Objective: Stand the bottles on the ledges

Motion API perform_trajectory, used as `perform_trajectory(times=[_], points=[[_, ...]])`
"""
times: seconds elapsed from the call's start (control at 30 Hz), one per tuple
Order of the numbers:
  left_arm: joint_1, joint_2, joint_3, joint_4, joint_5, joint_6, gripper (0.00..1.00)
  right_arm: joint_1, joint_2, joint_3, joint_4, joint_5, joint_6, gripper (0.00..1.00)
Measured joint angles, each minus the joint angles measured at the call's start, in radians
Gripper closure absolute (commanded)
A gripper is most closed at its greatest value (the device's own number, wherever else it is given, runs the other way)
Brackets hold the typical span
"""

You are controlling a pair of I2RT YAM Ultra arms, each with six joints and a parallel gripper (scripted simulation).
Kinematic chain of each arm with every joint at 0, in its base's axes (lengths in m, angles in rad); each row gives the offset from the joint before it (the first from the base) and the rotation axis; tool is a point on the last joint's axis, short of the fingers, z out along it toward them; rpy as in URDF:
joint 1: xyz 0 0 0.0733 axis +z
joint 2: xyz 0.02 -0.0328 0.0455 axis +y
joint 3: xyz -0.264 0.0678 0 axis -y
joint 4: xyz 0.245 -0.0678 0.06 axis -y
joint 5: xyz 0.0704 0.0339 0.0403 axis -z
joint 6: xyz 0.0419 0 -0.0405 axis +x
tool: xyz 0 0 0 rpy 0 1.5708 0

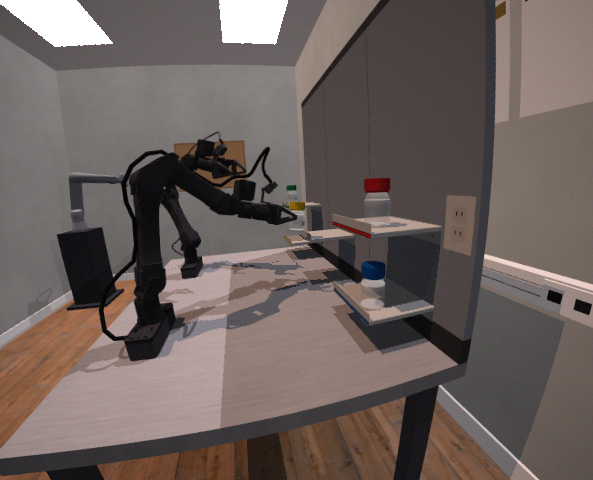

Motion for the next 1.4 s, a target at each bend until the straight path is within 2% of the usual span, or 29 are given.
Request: perform_trajectory(times=[0.2, 0.43, 0.57, 0.87, 1.4], points=[[0.000, 0.000, 0.000, 0.000, 0.000, 0.000, 0.00, 0.068, 0.085, 0.116, -0.037, 0.060, 0.022, 0.50], [0.000, 0.000, 0.000, 0.000, 0.000, 0.000, 0.00, 0.078, 0.103, 0.140, -0.038, 0.071, 0.026, 0.50], [0.000, 0.000, 0.000, 0.000, 0.000, 0.000, 0.00, 0.068, 0.097, 0.126, 0.008, -0.002, -0.010, 0.50], [0.000, 0.000, 0.000, 0.000, 0.000, 0.000, 0.00, -0.016, 0.056, 0.003, 0.106, -0.191, -0.076, 0.50], [0.000, 0.000, 0.000, 0.000, 0.000, 0.000, 0.00, -0.024, 0.056, -0.011, 0.145, -0.236, -0.083, 0.50]])
